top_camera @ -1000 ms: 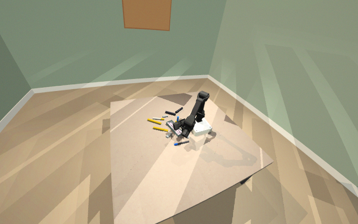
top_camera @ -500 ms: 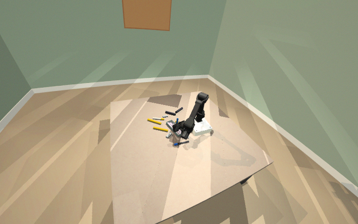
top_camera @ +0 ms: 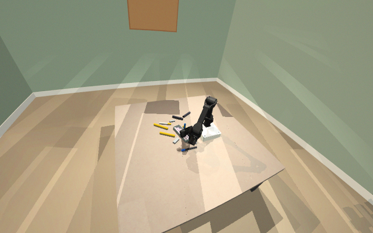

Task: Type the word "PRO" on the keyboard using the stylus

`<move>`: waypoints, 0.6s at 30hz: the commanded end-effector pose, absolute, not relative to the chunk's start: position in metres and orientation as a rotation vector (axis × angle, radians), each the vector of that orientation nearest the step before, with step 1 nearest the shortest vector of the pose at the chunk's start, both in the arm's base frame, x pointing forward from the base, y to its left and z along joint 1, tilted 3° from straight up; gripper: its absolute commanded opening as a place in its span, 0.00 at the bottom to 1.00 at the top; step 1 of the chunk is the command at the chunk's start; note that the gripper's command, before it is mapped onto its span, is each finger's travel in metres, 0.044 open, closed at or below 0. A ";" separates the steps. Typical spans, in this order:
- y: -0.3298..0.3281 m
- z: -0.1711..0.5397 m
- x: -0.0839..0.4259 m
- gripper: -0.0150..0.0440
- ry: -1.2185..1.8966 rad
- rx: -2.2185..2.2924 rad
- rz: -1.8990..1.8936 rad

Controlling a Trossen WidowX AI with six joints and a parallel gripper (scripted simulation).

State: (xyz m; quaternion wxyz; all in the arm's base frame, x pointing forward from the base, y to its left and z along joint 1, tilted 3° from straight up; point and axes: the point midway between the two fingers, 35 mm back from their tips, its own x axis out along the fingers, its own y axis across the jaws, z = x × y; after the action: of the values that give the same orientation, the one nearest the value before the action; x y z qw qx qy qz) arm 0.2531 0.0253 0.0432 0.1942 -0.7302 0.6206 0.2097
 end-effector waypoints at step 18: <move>0.025 0.034 0.252 0.39 1.748 -2.052 0.588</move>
State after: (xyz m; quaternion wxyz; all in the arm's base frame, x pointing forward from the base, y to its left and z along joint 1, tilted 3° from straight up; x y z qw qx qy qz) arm 0.2530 0.0255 0.0364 0.1932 -0.7303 0.6207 0.2098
